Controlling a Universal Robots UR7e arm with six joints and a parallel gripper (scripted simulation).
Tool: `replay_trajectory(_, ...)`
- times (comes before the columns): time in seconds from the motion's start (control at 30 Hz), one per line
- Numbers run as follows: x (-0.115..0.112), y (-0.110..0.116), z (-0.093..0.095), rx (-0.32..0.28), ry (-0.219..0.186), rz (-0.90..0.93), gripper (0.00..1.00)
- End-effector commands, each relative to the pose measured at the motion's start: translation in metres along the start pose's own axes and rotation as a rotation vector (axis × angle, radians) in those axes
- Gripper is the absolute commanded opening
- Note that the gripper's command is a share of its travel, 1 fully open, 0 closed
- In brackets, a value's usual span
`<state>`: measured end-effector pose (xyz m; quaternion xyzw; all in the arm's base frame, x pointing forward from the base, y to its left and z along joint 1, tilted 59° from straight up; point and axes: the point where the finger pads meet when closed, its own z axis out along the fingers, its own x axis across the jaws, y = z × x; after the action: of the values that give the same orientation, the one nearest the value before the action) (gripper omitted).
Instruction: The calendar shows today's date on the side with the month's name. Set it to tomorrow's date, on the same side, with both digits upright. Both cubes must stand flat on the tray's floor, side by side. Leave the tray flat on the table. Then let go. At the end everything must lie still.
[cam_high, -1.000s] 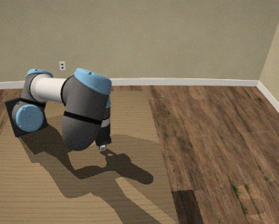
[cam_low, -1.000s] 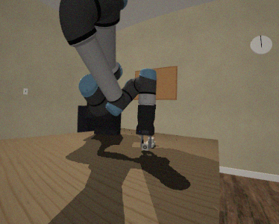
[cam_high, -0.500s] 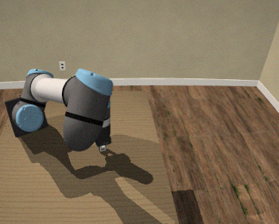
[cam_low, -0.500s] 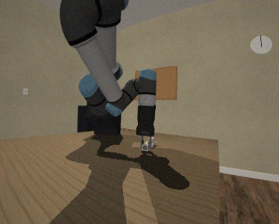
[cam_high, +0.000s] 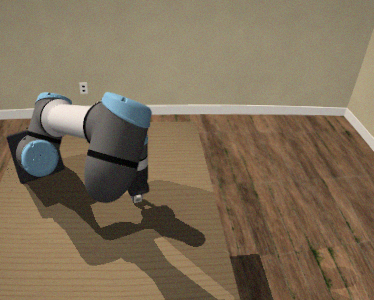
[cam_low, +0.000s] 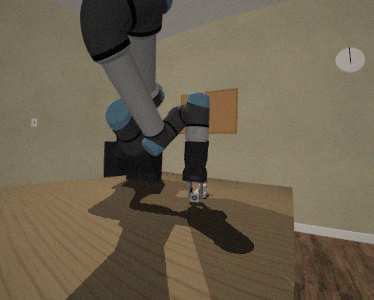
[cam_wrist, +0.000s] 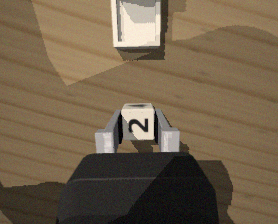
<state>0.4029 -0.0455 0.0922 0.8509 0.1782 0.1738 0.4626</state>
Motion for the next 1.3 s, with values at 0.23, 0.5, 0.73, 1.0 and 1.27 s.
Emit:
replay_trajectory(0.23,0.0002,0.0001,-0.0003,0.0,0.001,0.0,0.57)
replay_trajectory(0.5,0.0002,0.0001,0.0006,0.0,0.001,0.0,0.57)
replay_trajectory(0.73,0.0002,0.0001,0.002,0.0,0.001,0.0,0.57)
replay_trajectory(1.0,0.0002,0.0001,0.0037,0.0,0.001,0.0,0.57)
replay_trajectory(1.27,0.0002,0.0001,0.0037,0.0,0.001,0.0,0.57)
